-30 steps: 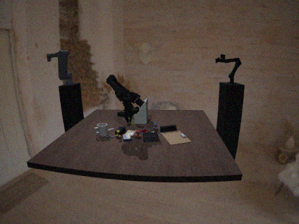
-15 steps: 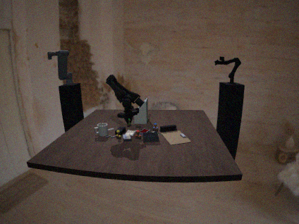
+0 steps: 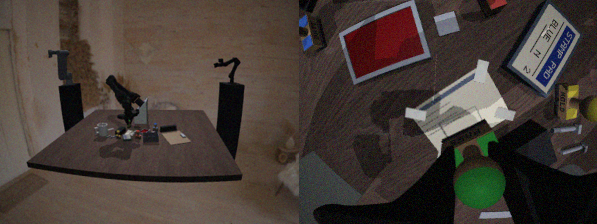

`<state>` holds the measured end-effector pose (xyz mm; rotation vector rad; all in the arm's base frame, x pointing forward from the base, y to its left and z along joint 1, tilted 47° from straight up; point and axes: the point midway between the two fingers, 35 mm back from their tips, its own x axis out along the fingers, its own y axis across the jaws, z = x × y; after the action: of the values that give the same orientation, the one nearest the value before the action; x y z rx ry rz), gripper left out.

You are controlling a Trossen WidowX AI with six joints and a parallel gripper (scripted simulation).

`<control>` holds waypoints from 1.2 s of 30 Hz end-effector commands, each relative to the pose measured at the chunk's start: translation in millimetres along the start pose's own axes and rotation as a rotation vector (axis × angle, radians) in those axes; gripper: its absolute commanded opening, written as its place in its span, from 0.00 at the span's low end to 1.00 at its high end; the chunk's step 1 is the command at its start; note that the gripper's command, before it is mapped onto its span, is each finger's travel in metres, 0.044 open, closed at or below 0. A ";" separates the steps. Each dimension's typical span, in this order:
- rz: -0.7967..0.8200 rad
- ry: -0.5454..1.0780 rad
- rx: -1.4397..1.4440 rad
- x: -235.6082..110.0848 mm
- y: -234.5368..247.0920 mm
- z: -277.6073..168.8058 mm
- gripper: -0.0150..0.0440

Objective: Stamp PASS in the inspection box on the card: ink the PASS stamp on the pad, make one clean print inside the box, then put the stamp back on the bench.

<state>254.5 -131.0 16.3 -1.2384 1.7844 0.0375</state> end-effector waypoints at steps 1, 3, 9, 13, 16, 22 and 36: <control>0.001 0.007 -0.007 3.6 1.5 -0.9 0.25; 0.001 0.007 -0.006 5.0 1.5 -0.9 0.25; 0.001 0.007 -0.006 9.0 1.4 -0.9 0.25; 0.001 0.007 -0.006 11.6 1.4 -1.0 0.25; 0.001 0.007 -0.006 13.6 1.4 -1.1 0.25; 0.001 0.007 -0.005 17.6 1.4 -1.3 0.25; 0.000 0.009 -0.005 27.0 1.6 -2.1 0.25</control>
<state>252.6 -148.9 0.2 -1.2393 1.7842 0.0330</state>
